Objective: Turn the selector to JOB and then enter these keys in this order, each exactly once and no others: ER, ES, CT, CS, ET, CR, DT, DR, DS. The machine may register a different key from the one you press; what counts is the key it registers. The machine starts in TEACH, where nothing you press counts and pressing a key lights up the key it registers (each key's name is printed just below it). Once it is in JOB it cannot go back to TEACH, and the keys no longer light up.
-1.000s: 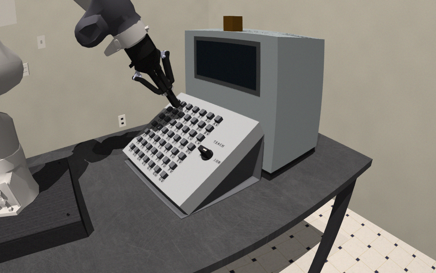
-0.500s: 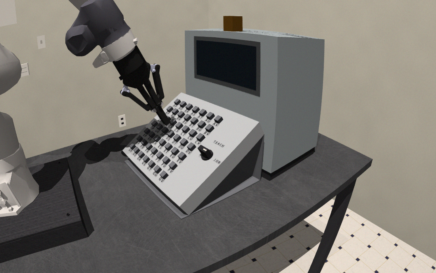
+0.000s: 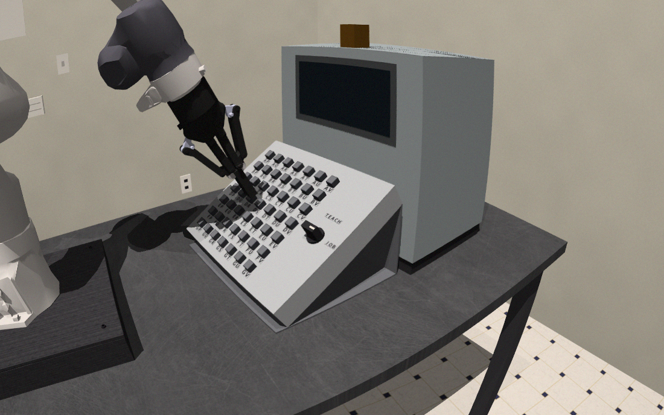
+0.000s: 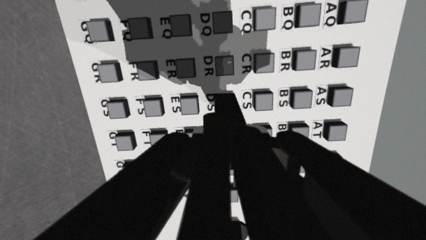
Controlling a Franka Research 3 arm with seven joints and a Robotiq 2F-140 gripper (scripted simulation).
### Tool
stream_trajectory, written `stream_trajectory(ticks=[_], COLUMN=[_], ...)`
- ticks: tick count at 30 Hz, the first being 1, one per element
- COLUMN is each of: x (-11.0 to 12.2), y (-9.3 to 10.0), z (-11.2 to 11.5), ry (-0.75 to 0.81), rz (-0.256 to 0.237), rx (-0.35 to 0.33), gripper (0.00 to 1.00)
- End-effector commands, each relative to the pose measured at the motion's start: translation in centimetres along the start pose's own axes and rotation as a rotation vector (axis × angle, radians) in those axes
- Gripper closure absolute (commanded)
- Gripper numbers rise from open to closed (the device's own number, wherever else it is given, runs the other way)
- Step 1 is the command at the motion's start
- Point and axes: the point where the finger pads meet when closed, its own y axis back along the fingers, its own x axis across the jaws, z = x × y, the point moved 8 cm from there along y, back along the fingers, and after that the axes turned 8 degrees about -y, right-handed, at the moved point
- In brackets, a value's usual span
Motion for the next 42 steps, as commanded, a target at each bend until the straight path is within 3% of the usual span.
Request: stream_trajectory(ticks=[1, 11, 42], x=[0.0, 0.0, 0.0], y=[-0.4, -1.6, -1.7], z=[0.3, 0.3, 0.3], ry=[0.056, 0.056, 0.056], rz=[0.025, 0.025, 0.025], rx=[0.006, 0.005, 0.005], gripper=[0.9, 0.9, 0.9])
